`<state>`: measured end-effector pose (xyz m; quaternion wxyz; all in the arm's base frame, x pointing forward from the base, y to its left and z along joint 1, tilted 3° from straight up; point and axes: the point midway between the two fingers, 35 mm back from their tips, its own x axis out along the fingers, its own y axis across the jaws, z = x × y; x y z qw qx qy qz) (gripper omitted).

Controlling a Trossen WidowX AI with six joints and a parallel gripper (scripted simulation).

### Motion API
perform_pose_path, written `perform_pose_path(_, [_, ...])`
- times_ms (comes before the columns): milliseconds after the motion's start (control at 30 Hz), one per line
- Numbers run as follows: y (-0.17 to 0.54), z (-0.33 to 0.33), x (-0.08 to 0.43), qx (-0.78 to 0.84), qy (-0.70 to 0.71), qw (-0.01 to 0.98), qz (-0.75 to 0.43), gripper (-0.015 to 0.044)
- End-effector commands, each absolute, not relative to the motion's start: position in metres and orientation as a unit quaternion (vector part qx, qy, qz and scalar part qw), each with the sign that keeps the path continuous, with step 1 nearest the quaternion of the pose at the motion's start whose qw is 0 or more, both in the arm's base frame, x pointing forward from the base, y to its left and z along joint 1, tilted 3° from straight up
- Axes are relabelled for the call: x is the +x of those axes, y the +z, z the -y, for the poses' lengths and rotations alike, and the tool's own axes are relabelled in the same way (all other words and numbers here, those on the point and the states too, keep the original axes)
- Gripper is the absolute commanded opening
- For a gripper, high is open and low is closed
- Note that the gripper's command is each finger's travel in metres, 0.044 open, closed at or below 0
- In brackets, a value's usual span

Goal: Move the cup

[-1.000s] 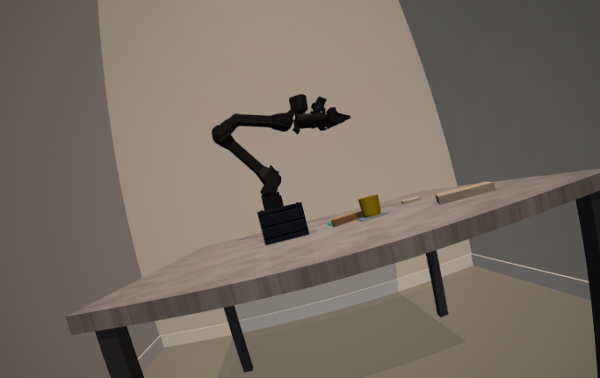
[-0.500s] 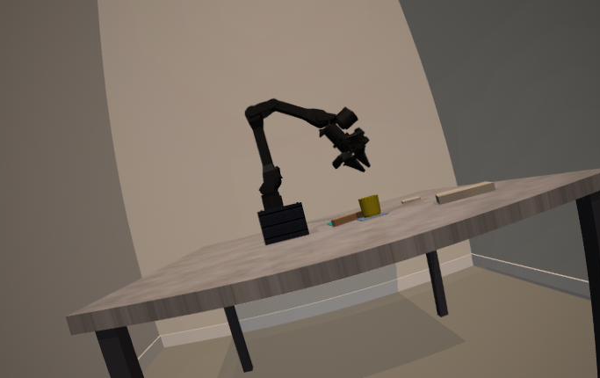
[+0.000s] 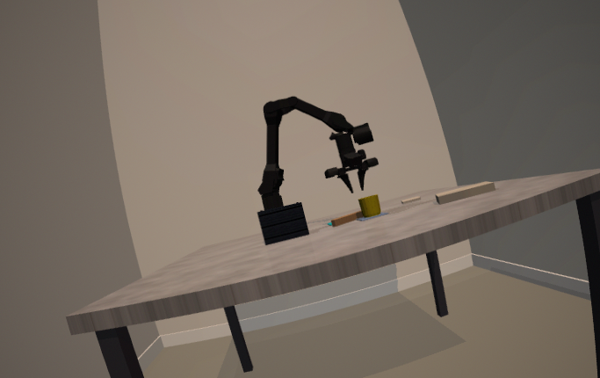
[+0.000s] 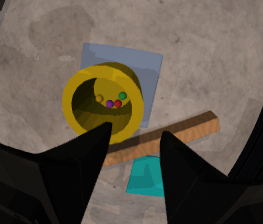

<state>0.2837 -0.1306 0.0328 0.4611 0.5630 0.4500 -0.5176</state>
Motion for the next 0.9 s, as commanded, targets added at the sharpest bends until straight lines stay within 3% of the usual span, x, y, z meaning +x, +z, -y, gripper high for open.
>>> perform_pose_path(0, [0.032,0.131,0.284,0.567,-0.521,0.452,-0.449,0.0167])
perform_pose_path(867, [-0.008,0.131,0.288,0.568,-0.521,0.452,-0.449,0.0167])
